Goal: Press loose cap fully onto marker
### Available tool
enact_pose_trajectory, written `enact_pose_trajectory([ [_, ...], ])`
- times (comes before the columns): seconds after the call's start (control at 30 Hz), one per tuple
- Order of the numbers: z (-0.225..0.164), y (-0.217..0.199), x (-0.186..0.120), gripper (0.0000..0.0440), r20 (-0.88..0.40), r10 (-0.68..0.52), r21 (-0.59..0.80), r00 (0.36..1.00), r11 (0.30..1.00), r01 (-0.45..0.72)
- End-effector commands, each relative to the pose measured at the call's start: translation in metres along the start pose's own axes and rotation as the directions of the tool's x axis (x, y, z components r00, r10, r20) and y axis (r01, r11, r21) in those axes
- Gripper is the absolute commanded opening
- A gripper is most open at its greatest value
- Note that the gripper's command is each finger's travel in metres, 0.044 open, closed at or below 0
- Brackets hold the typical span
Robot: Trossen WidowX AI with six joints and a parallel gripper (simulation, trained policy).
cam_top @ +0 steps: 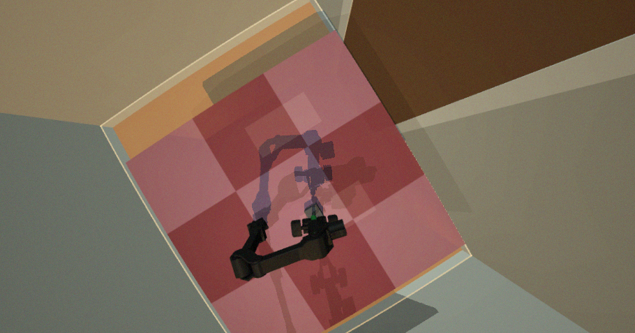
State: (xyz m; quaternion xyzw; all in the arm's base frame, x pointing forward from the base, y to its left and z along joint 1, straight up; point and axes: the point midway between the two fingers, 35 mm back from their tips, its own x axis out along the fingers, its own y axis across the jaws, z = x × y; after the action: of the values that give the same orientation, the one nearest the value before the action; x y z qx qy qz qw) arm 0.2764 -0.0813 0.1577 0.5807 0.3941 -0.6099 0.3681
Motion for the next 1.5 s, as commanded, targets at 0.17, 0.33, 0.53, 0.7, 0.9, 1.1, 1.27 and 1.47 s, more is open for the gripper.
enact_pose_trajectory([
  [0.17,0.001,-0.002,0.015,0.0035,-0.004,-0.033,0.003,0.999,0.999,0.033],
  [0.33,0.001,-0.002,0.028,0.0030,-0.009,-0.054,-0.005,0.998,0.999,0.054],
  [0.53,0.002,-0.003,0.042,0.0028,-0.012,-0.077,-0.017,0.997,0.997,0.076],
  [0.7,0.002,-0.003,0.044,0.0026,-0.012,-0.080,-0.019,0.997,0.997,0.079],
  [0.9,0.002,-0.004,0.046,0.0024,-0.012,-0.083,-0.021,0.997,0.996,0.082],
  [1.1,0.002,-0.004,0.056,0.0021,-0.015,-0.094,-0.032,0.995,0.995,0.094],
  [1.27,0.002,-0.005,0.065,0.0024,-0.013,-0.097,-0.050,0.995,0.994,0.096],
  [1.47,0.003,-0.005,0.071,0.0030,-0.010,-0.100,-0.064,0.995,0.993,0.099],
])
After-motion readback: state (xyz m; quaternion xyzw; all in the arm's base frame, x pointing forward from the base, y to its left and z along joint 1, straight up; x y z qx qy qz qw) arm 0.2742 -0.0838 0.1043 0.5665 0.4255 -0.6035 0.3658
